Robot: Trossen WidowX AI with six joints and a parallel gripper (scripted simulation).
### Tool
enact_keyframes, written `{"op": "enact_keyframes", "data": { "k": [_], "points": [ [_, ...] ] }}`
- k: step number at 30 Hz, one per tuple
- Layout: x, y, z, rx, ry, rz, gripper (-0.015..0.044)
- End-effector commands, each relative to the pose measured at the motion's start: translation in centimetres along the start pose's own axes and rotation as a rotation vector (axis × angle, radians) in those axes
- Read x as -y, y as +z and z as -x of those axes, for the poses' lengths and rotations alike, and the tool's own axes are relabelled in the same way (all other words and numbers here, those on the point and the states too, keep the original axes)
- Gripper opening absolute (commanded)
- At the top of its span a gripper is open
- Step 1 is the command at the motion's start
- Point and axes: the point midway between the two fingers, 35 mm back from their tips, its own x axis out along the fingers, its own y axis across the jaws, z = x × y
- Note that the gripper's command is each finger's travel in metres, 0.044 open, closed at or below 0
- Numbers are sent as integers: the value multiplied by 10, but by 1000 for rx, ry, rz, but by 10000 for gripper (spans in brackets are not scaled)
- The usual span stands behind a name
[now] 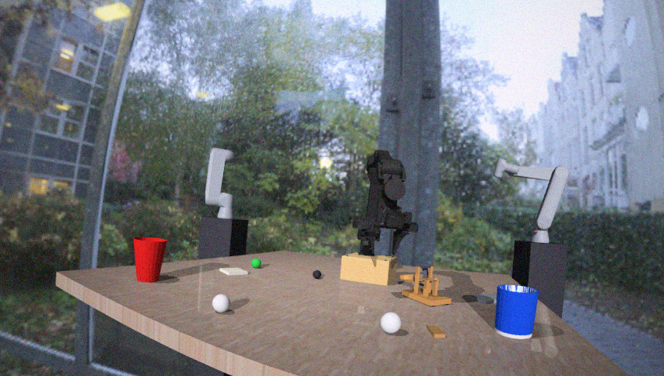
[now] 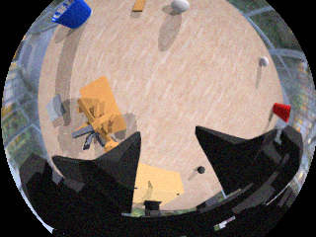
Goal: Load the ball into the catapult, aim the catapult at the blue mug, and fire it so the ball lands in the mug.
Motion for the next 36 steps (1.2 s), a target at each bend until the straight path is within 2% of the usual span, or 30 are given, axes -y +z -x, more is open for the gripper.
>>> {"op": "enact_keyframes", "data": {
  "k": [1,9,18,36],
  "points": [
    [58,-38,-10,6,-7,-99,300],
    [140,-145,-40,2,-15,-318,300],
    [157,-268,-74,-4,-21,-541,300],
    [156,-276,-94,-5,-21,-549,300]
  ]
}}
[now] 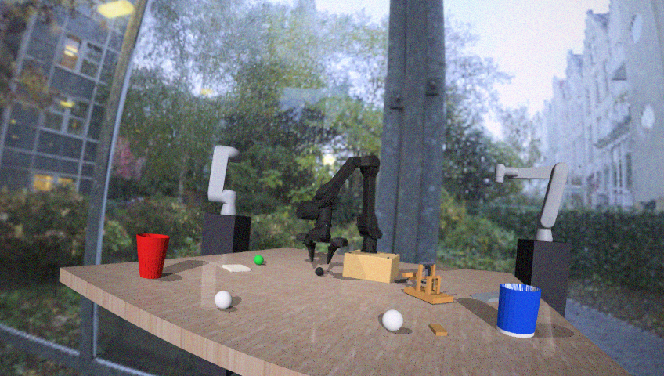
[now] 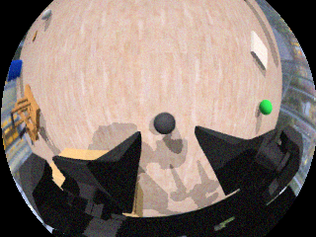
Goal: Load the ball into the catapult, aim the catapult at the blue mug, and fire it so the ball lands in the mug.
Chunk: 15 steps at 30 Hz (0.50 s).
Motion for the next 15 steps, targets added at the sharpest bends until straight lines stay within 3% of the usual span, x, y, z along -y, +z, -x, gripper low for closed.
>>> {"op": "enact_keyframes", "data": {
  "k": [1,15],
  "points": [
    [-1,-2,-7,-6,3,3,300],
    [-1,-2,-30,-6,3,3,300]
  ]
}}
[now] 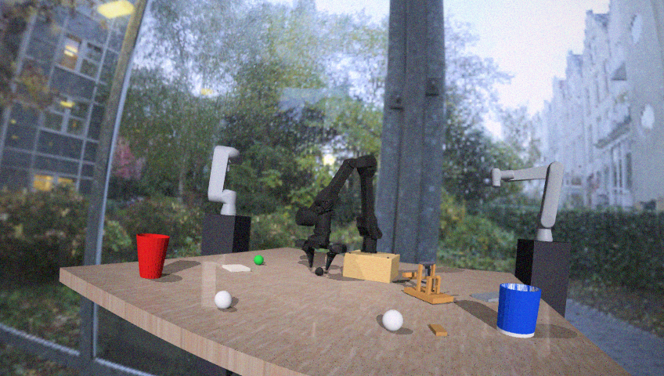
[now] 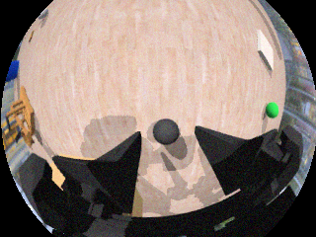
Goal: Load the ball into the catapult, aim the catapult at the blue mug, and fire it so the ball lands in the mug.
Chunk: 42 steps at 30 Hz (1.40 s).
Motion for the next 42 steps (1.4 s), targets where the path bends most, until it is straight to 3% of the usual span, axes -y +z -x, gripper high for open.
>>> {"op": "enact_keyframes", "data": {
  "k": [1,8,14,21,25,42],
  "points": [
    [-2,-3,-8,-8,4,3,300],
    [-2,-4,-17,-8,4,3,300],
    [-2,-4,-17,-8,4,3,142],
    [-2,-4,-17,-8,4,3,96],
    [-1,-1,-8,-8,4,3,0],
    [-4,4,108,-7,4,3,0]
  ]
}}
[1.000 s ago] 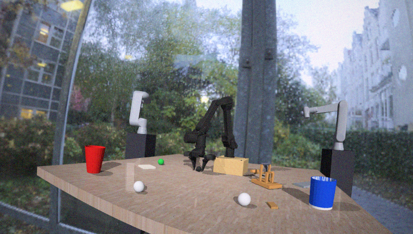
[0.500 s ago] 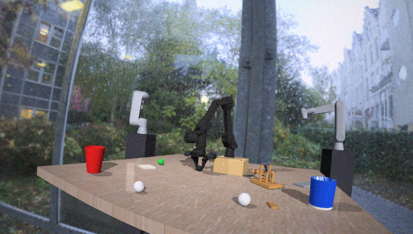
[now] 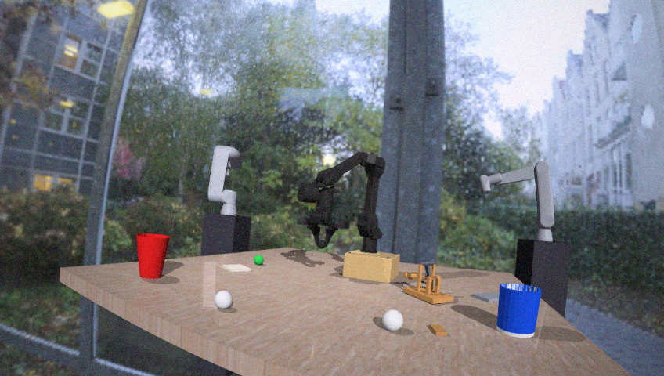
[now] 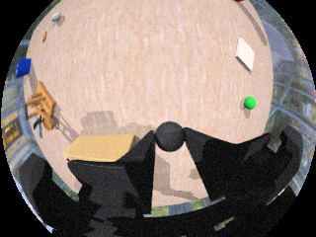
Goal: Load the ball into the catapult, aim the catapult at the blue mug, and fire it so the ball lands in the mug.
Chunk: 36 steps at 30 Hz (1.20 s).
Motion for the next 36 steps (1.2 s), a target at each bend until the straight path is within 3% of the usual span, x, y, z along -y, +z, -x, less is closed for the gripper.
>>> {"op": "enact_keyframes", "data": {
  "k": [1,36],
  "points": [
    [-2,-1,23,11,-8,-3,0],
    [-119,53,12,-119,29,340,0]
  ]
}}
